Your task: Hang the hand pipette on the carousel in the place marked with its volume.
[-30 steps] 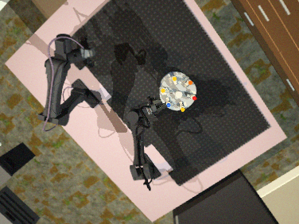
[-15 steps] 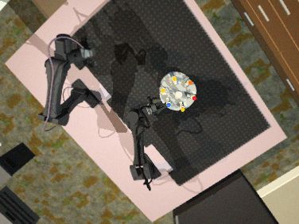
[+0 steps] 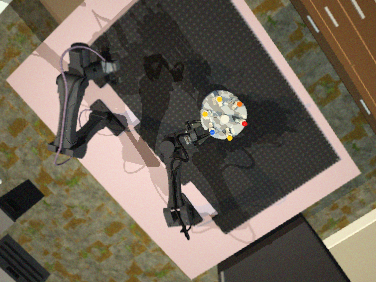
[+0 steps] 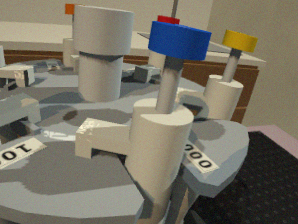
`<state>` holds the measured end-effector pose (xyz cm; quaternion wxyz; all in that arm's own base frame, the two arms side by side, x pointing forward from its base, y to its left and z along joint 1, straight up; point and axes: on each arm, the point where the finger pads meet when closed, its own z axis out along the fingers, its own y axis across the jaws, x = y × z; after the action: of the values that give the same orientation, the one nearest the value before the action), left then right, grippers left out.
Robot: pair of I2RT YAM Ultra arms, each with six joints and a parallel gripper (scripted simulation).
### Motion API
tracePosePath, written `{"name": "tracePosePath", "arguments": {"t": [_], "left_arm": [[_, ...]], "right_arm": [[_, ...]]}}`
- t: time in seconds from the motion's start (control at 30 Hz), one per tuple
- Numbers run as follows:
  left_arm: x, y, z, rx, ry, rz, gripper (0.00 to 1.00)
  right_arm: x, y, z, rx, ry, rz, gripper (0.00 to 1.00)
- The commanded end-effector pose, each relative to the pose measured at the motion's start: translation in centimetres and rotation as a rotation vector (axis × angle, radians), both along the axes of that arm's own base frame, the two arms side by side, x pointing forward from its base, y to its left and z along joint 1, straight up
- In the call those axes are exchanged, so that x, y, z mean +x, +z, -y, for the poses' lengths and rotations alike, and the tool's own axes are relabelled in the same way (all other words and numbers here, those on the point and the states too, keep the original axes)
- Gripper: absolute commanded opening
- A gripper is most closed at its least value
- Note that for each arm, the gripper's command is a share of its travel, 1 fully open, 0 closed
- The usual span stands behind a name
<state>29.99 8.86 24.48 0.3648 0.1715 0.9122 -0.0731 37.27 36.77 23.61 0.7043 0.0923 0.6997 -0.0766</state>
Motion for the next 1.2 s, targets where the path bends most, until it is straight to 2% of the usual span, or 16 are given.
{"name": "tracePosePath", "arguments": {"t": [0.0,0.57,0.73,0.9,0.93,1.17], "left_arm": [[0.4,0.8,-0.2,0.005,-0.005,0.033,1.0],[0.4,0.8,-0.2,0.005,-0.005,0.033,1.0],[0.4,0.8,-0.2,0.005,-0.005,0.033,1.0],[0.4,0.8,-0.2,0.005,-0.005,0.033,1.0],[0.4,0.8,-0.2,0.005,-0.005,0.033,1.0],[0.4,0.8,-0.2,0.005,-0.005,0.033,1.0]], "right_arm": [[0.1,0.8,0.1,0.023,-0.001,0.012,0.5],[0.1,0.8,0.1,0.023,-0.001,0.012,0.5],[0.2,1.1,0.7,-0.006,0.178,0.007,0.5],[0.2,1.1,0.7,-0.008,0.188,0.006,0.5],[0.4,2.6,0.3,0.03,0.188,0.03,0.5],[0.2,2.4,0.1,0.022,0.194,0.023,0.5]]}}
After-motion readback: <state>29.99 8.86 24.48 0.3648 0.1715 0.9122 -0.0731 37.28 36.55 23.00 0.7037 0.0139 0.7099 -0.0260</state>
